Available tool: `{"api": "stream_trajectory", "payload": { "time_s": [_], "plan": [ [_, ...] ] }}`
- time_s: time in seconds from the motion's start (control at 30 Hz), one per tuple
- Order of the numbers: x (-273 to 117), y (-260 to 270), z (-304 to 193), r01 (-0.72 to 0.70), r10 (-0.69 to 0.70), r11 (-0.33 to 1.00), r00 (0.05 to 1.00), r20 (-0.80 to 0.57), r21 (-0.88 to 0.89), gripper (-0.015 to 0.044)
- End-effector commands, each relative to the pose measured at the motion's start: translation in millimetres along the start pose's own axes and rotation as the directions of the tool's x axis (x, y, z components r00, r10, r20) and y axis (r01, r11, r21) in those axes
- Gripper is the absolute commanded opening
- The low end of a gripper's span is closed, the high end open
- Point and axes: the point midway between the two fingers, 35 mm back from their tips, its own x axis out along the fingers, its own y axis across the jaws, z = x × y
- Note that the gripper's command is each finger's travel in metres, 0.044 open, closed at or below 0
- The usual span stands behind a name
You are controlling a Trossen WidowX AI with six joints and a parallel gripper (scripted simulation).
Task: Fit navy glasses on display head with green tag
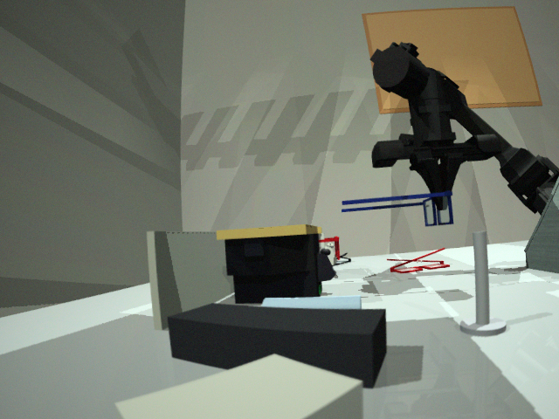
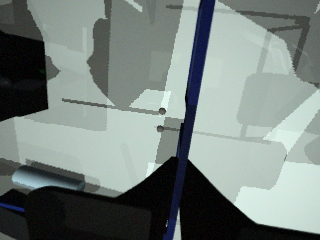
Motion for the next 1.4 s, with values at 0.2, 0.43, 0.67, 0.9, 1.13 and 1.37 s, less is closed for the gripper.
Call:
{"api": "stream_trajectory", "payload": {
  "time_s": [0.2,0.43,0.67,0.9,1.13,1.37],
  "plan": [
    [11.1,1.2,-1.2,-0.003,0.003,1.0,1.0,0.007,0.015,0.0],
    [17.6,1.5,-2.2,-0.003,0.003,1.0,1.0,0.007,0.015,0.0],
    [24.2,1.7,-2.9,-0.003,0.003,1.0,1.0,0.008,0.015,0.0],
    [31.0,1.7,-3.3,-0.003,0.003,1.0,1.0,0.008,0.015,0.0],
    [37.8,1.7,-3.3,-0.003,0.003,1.0,1.0,0.008,0.015,0.0],
    [44.0,1.7,-2.5,-0.003,0.003,1.0,1.0,0.008,0.015,0.0]
  ]
}}
